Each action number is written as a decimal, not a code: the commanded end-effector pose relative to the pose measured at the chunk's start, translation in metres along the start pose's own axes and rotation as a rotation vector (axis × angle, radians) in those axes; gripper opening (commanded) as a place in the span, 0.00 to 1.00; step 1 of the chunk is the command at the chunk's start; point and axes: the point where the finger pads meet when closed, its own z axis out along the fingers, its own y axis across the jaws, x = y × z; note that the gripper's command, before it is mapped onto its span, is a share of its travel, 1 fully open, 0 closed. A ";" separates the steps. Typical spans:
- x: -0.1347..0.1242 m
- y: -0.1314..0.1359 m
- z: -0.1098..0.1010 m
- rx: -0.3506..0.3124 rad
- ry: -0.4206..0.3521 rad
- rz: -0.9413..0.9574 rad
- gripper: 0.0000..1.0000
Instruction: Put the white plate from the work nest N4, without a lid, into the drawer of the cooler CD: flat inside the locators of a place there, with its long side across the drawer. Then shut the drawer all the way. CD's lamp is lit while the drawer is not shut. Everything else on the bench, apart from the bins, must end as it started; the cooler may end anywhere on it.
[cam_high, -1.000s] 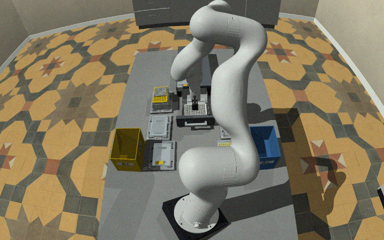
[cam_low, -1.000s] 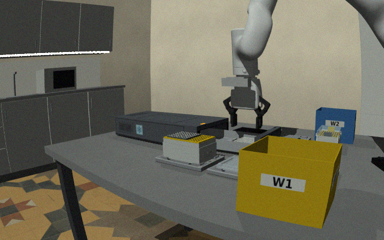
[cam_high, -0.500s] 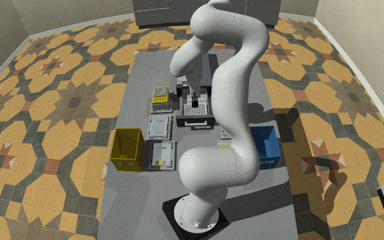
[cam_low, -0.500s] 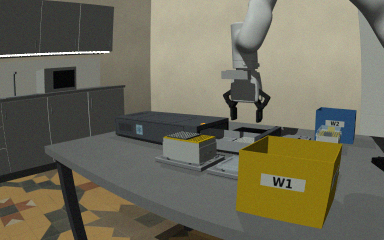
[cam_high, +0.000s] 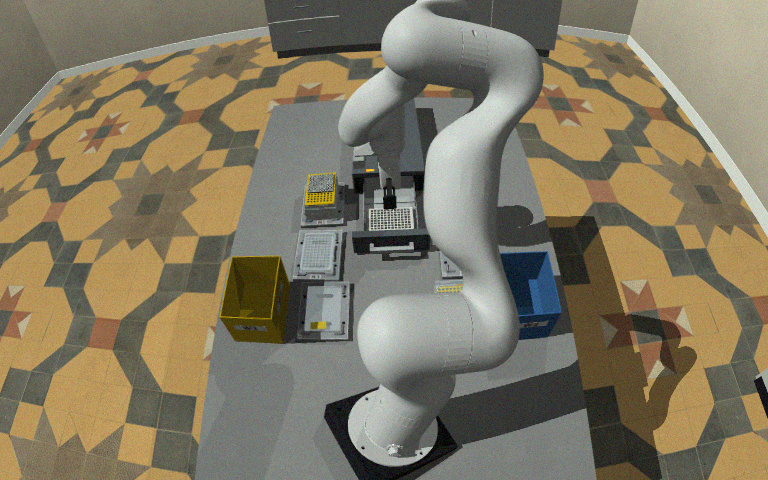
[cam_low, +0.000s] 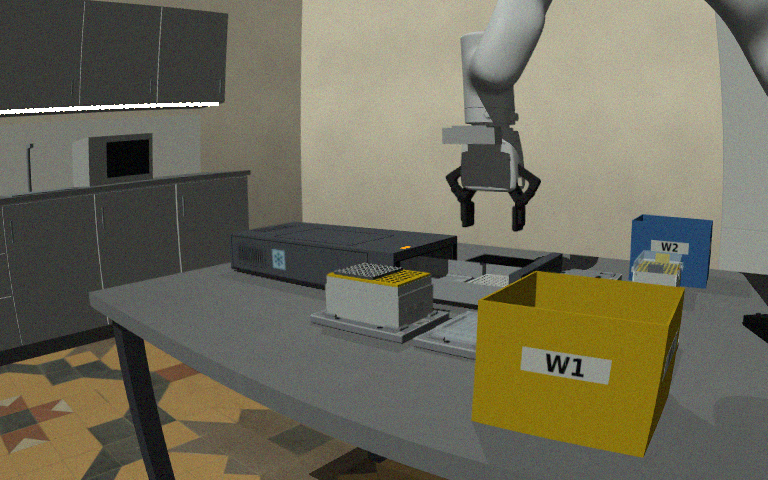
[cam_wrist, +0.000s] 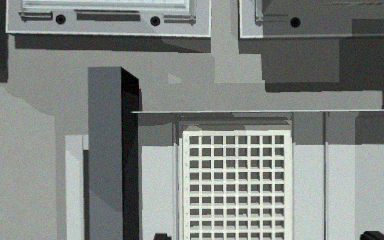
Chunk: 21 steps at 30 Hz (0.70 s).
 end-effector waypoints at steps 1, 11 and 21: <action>0.000 0.001 -0.010 -0.002 0.000 0.000 1.00; 0.000 0.001 -0.023 -0.002 0.000 0.000 1.00; 0.000 0.001 -0.033 -0.002 0.000 0.000 1.00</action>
